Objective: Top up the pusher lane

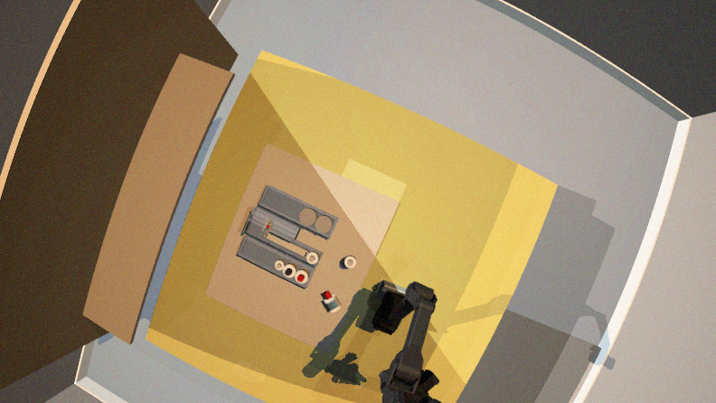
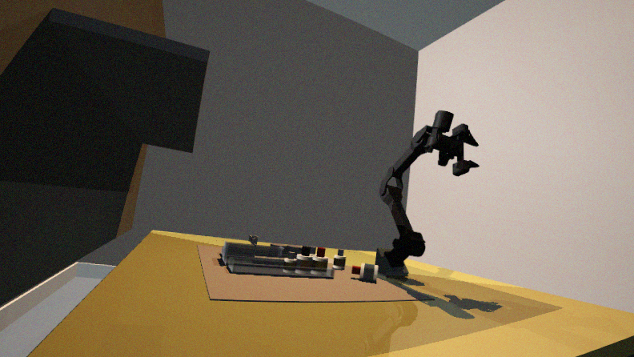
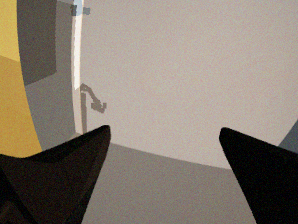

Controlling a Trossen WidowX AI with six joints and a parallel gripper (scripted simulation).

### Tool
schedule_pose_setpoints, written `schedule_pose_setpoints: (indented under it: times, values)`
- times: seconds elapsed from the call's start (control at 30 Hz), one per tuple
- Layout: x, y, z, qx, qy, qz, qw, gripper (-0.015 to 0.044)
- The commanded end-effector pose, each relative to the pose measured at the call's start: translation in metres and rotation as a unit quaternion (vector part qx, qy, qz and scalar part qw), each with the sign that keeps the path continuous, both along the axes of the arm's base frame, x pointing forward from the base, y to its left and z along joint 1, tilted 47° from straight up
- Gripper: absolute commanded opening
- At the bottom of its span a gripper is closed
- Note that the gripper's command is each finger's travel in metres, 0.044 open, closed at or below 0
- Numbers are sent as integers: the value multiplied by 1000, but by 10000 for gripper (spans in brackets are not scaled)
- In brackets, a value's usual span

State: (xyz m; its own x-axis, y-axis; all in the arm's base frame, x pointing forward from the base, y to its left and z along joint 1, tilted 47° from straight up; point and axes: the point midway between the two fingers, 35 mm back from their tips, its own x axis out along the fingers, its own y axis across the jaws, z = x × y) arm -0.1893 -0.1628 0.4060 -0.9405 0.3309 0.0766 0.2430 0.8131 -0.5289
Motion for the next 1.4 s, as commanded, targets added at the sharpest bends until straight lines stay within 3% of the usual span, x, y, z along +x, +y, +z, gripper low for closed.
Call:
schedule_pose_setpoints:
  times: [0.0,0.27,0.67,0.87,1.03,1.37]
  values:
    - [0,3,1,-2,1,-4,1000,426]
    - [7,122,36,-117,75,-165,976,440]
    - [86,252,39,-284,205,-339,873,440]
    - [169,316,21,-383,318,-442,746,440]
    - [249,340,-8,-443,421,-503,611,440]
    - [395,306,-92,-490,624,-536,287,440]
